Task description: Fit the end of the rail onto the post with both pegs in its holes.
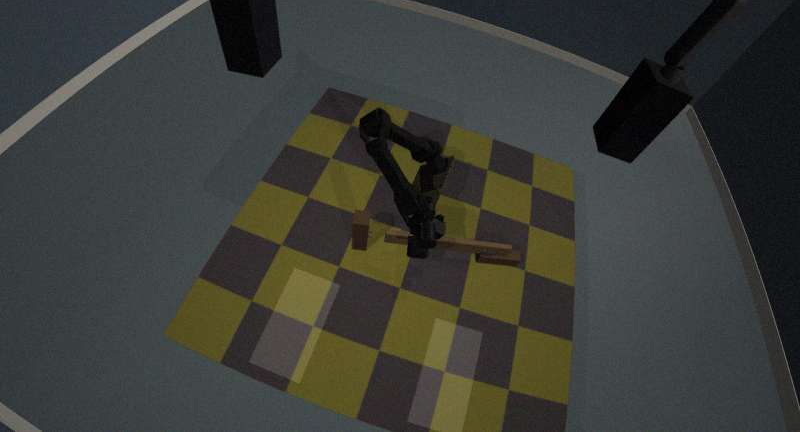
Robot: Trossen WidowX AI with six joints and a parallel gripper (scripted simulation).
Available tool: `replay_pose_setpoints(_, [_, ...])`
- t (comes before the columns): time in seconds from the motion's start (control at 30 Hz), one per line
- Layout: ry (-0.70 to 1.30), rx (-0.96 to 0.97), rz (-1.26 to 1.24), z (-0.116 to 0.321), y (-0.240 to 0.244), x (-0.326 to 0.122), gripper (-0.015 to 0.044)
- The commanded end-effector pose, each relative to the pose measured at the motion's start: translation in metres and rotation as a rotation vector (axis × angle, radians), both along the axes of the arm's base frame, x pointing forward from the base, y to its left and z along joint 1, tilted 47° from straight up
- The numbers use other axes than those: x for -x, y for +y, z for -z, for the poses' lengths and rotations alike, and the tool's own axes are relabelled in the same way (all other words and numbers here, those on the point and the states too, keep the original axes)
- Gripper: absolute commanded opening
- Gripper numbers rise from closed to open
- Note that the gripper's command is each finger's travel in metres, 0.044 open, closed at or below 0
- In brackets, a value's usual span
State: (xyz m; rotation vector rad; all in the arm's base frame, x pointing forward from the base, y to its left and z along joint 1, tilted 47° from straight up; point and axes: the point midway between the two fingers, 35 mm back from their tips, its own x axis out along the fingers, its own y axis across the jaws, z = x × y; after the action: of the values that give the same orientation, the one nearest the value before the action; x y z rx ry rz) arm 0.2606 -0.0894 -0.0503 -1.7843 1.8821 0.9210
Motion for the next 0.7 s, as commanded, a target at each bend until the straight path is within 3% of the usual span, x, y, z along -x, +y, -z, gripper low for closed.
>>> replay_pose_setpoints(0.0, [-0.003,-0.003,-0.004,0.0001,0.0004,-0.0015,0.0])
replay_pose_setpoints(0.67, [-0.003,-0.003,-0.004,-0.0035,-0.0028,-0.0013,0.0])
